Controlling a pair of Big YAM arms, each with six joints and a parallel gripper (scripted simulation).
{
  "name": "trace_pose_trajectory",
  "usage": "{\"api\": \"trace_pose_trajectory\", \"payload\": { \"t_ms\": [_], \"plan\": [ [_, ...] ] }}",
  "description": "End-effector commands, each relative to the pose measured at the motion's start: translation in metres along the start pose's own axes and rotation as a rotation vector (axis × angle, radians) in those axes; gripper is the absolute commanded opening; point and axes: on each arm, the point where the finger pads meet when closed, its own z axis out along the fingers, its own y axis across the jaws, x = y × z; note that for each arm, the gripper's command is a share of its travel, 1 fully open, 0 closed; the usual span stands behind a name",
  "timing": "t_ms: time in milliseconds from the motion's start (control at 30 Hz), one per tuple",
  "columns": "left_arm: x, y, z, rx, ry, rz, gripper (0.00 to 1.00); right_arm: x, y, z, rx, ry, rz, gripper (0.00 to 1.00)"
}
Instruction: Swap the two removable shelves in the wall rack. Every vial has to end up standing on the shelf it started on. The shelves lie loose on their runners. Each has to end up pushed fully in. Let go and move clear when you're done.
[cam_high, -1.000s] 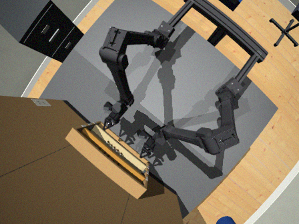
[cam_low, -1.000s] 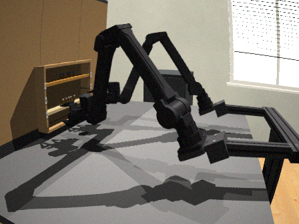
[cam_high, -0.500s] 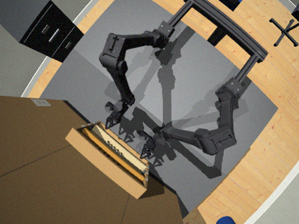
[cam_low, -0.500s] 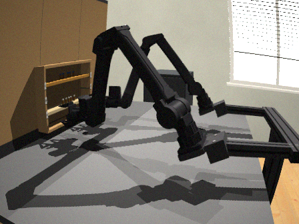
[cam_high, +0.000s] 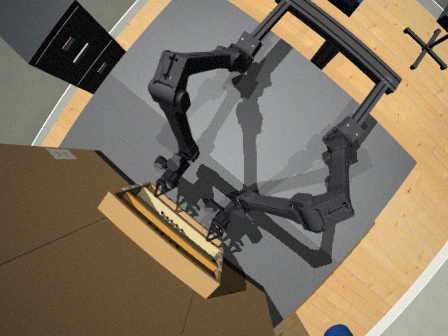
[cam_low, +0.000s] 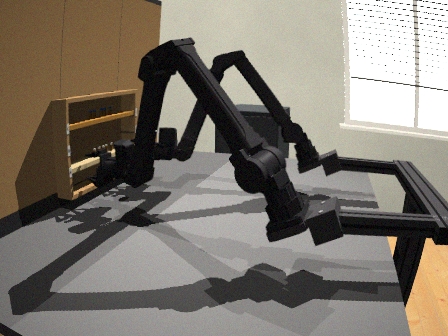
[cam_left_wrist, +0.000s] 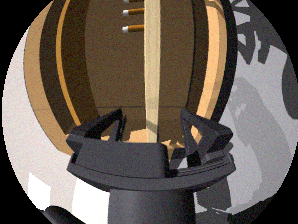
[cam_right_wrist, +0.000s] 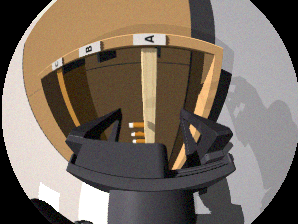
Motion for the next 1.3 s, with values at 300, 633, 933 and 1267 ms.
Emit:
{"api": "trace_pose_trajectory", "payload": {
  "t_ms": [300, 633, 933, 1267],
  "plan": [
    [0.0, -0.003, 0.032, -0.004, 0.001, -0.01, 0.84, -0.004, -0.003, 0.035, -0.012, -0.009, 0.005, 0.84],
    [0.003, -0.003, 0.045, -0.005, 0.006, -0.008, 0.84, -0.004, -0.002, 0.047, -0.013, -0.008, 0.006, 0.84],
    [0.001, -0.002, 0.058, -0.005, 0.002, -0.009, 0.84, -0.004, -0.002, 0.061, -0.013, -0.009, 0.005, 0.84],
    [0.005, -0.007, 0.071, -0.003, 0.005, -0.007, 0.84, -0.003, -0.006, 0.073, -0.011, -0.006, 0.006, 0.84]
  ]
}}
